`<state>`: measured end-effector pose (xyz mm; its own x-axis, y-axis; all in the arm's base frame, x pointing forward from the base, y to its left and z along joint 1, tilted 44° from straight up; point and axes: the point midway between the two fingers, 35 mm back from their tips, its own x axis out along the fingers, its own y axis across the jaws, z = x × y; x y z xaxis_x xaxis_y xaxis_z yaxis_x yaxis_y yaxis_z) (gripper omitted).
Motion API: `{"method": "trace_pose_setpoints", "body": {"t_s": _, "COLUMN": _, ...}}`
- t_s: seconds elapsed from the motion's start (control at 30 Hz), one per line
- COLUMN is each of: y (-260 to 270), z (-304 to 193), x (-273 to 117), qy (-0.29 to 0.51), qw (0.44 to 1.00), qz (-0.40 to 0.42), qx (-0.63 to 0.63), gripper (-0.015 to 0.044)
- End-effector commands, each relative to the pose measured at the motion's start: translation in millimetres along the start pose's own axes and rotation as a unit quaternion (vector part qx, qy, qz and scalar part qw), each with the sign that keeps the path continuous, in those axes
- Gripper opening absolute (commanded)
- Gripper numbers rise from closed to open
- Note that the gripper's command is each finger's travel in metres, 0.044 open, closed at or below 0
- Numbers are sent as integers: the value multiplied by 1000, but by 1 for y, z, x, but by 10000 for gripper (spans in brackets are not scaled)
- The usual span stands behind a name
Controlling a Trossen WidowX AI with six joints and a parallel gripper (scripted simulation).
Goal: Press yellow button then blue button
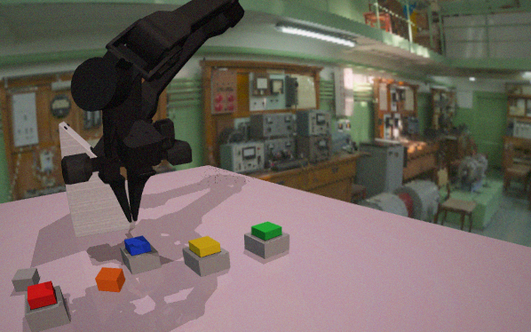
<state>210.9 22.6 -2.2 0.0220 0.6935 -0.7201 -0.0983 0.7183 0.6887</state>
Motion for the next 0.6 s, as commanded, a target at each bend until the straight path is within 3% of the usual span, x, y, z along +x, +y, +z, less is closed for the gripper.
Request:
{"method": "trace_pose_setpoints", "body": {"t_s": 0.0, "y": 0, "z": 1, "x": 6, "qy": -7, "qw": 1000, "qz": 0, "qx": 2, "gripper": 20}}
{"method": "trace_pose_setpoints", "body": {"t_s": 0.57, "y": 0, "z": 1, "x": 33, "qy": -7, "qw": 1000, "qz": 1, "qx": 2, "gripper": 20}}
